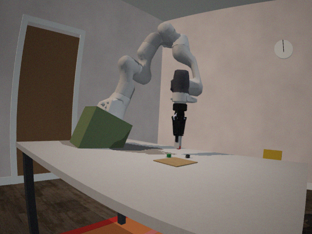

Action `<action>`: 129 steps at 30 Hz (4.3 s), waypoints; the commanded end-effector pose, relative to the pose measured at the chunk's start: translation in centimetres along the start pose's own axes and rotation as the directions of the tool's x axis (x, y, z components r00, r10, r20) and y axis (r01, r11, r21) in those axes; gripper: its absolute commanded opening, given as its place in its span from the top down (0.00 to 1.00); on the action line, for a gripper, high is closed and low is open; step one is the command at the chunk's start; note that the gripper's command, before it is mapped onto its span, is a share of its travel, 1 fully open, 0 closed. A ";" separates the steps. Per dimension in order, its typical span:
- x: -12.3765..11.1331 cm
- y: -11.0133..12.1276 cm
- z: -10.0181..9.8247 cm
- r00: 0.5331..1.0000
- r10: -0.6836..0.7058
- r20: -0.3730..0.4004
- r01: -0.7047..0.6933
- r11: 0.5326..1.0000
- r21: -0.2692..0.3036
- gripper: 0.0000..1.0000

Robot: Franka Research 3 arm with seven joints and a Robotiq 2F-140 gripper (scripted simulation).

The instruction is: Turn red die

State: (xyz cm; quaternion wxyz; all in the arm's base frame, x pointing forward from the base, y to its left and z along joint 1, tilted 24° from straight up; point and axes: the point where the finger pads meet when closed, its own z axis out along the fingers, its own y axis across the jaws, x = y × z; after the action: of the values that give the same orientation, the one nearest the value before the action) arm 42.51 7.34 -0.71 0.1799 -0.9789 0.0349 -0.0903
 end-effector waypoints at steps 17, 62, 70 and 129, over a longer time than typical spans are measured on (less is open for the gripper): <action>-0.1 -0.3 -7.1 0.999 0.043 0.012 -0.043 0.999 0.013 0.93; 3.5 1.0 -7.4 0.723 0.690 0.040 -0.691 0.721 0.048 0.93; 4.2 1.5 -7.5 0.616 0.786 0.050 -0.788 0.614 0.047 0.93; 8.0 7.1 -7.3 -0.371 0.925 0.080 -0.929 -0.371 -0.017 0.93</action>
State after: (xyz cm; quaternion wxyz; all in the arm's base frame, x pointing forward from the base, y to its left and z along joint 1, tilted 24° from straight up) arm 48.64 -2.35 4.93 0.2145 -0.5790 0.7791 0.1084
